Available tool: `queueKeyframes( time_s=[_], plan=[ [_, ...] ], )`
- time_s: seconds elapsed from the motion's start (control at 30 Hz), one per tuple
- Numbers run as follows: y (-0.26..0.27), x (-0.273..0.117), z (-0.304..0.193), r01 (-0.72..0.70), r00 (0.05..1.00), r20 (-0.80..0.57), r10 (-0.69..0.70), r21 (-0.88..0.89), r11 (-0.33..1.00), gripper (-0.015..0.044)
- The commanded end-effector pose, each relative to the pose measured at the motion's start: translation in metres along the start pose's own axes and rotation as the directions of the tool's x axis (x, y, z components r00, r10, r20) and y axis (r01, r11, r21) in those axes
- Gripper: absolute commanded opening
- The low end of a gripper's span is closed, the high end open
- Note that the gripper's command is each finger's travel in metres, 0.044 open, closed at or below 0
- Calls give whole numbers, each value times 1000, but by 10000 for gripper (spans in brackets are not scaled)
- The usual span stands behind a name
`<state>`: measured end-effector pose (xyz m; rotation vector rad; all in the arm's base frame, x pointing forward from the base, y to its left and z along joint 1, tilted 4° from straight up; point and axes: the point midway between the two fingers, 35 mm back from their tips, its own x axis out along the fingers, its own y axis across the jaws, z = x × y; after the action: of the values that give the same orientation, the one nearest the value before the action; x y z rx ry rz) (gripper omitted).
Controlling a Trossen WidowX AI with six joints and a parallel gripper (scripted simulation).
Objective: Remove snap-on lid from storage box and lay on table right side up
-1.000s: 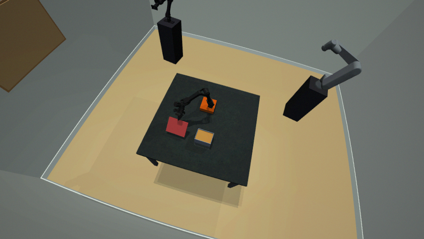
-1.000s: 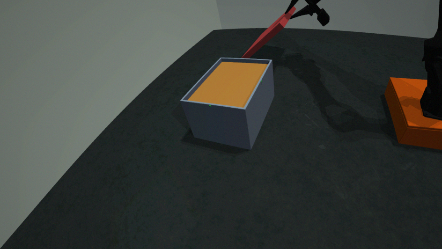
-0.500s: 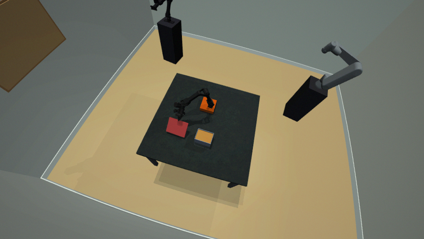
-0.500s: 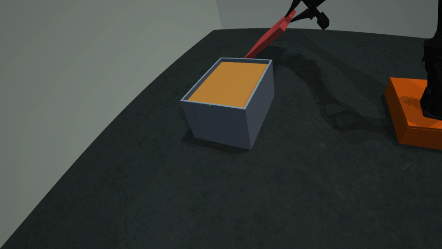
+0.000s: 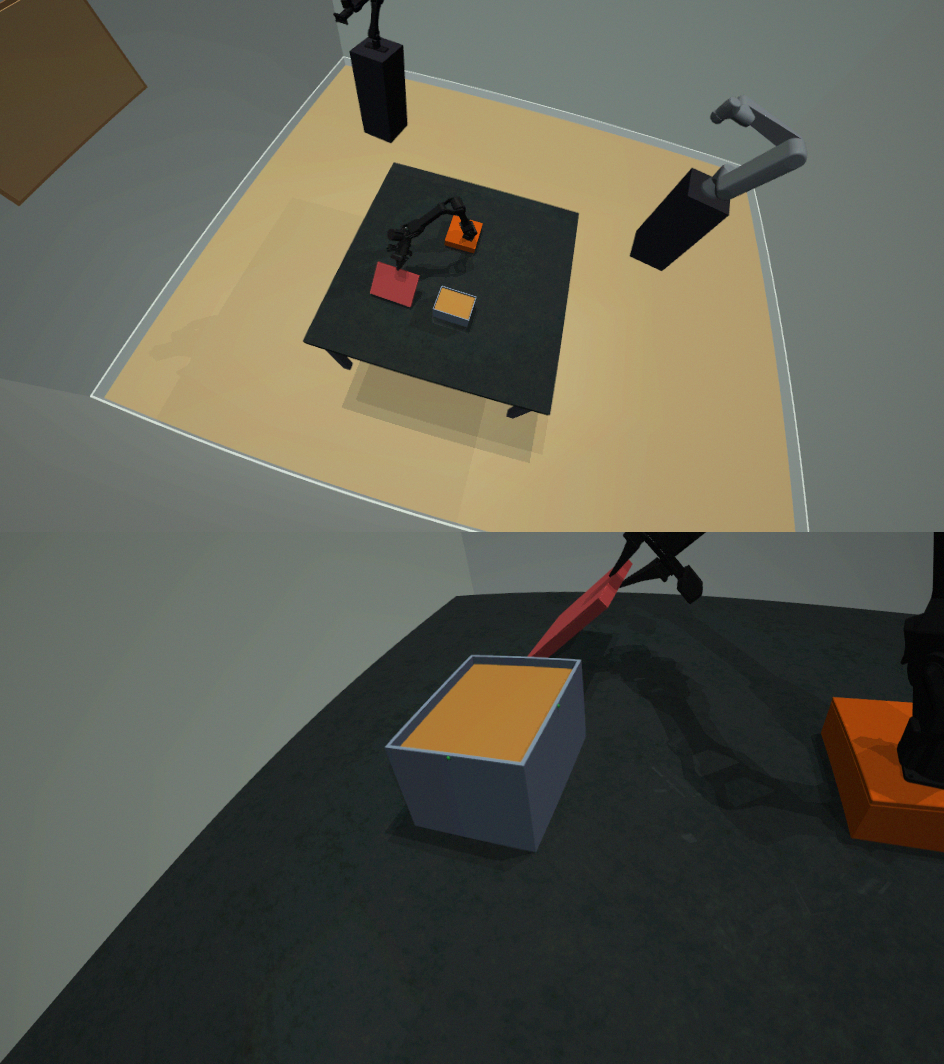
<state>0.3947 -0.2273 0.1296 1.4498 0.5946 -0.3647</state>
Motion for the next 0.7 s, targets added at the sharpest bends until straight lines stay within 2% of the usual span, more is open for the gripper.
queueKeyframes(
  time_s=[0.0, 0.67],
  plan=[
    [0, 1, 1, -8, 1000, 4, 8, -1, 1000, 0],
    [-12, 12, 1, -8, 1000, 4, 8, -1, 1000, 0]
  ],
)
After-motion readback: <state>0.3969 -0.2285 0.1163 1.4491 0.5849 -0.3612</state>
